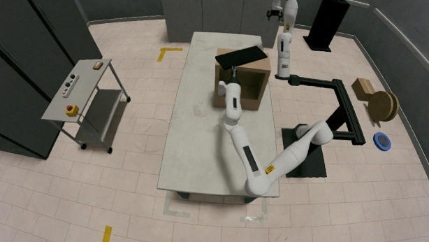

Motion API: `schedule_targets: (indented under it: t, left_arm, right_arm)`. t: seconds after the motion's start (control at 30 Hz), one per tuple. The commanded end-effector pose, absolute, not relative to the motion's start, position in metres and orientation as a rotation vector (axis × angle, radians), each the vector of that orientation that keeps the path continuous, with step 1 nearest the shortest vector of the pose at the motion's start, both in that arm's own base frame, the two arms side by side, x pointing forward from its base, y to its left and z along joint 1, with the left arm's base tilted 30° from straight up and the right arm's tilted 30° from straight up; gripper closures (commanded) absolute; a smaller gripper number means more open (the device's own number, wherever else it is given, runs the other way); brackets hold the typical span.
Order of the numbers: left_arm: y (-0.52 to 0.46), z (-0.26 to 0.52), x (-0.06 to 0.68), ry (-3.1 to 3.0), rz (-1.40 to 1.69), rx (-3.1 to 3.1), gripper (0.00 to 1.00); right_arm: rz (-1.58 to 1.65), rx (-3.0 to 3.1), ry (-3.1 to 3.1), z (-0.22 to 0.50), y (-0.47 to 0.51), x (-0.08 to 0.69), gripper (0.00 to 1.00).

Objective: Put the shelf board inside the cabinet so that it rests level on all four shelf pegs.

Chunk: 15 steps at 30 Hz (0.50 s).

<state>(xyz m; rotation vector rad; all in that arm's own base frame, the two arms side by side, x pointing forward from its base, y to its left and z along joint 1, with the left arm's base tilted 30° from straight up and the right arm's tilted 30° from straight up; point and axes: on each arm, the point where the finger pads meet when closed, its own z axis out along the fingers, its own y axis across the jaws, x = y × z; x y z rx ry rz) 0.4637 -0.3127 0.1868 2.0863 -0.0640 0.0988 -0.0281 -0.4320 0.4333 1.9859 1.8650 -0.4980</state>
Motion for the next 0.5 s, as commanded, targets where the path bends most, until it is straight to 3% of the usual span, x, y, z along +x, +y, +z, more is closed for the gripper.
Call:
schedule_targets:
  t: [0.0,0.47]
  left_arm:
    - [-0.314,0.189,0.473,-0.067,0.099,2.086,0.903]
    - [-0.314,0.190,0.486,-0.067,0.099,2.086,0.903]
  right_arm:
    - [-0.499,1.985,1.864,0.434,-0.432,-0.028,0.002]
    - [-0.499,1.985,1.864,0.434,-0.432,-0.028,0.002]
